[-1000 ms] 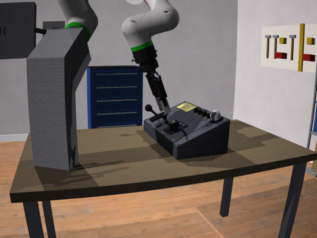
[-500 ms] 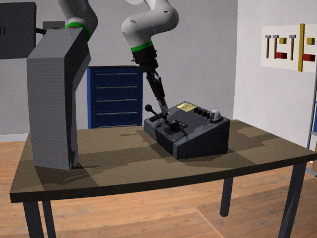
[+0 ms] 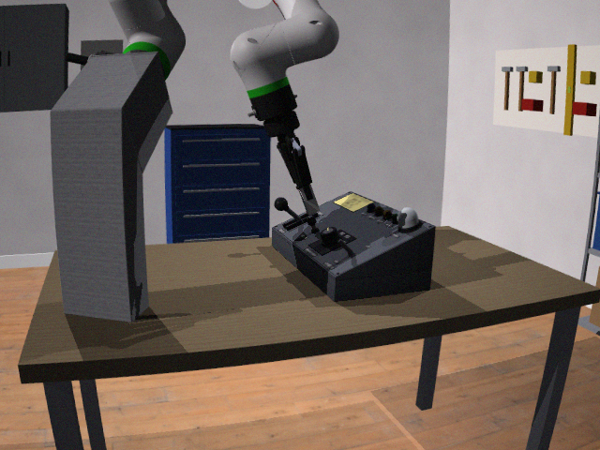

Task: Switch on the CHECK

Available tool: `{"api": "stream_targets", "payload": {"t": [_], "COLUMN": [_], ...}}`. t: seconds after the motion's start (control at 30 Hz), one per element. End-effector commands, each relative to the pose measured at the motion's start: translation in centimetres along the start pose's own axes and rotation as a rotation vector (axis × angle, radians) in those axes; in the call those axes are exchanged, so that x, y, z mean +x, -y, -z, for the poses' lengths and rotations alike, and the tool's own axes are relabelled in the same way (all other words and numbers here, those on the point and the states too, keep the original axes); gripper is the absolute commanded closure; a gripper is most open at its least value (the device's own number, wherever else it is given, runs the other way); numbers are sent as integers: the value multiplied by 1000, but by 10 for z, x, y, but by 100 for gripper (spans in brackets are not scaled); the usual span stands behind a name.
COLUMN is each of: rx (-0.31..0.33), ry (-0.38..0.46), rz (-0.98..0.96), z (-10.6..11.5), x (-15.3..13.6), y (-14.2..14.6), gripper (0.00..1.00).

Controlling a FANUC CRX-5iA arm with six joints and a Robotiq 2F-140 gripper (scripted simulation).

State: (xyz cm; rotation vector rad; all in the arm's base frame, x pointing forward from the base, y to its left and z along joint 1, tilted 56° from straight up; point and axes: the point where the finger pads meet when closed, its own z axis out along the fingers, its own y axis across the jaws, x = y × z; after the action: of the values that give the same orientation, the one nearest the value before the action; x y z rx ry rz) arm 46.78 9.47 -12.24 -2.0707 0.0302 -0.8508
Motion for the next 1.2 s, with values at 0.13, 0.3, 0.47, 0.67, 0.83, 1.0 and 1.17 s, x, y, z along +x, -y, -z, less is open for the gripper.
{"api": "stream_targets", "payload": {"t": [0.13,0.3,0.47,0.67,0.83,1.0,1.17], "rx": [0,0,0,0,0,0,0], "ry": [0,0,0,0,0,0,0], "rz": [0,0,0,0,0,0,0], "z": [0,-2,-7,-14,-26,-41,-50], "x": [0,0,0,0,0,0,0], "y": [0,0,0,0,0,0,0], "gripper": [100,100,100,100,100,100,100]}}
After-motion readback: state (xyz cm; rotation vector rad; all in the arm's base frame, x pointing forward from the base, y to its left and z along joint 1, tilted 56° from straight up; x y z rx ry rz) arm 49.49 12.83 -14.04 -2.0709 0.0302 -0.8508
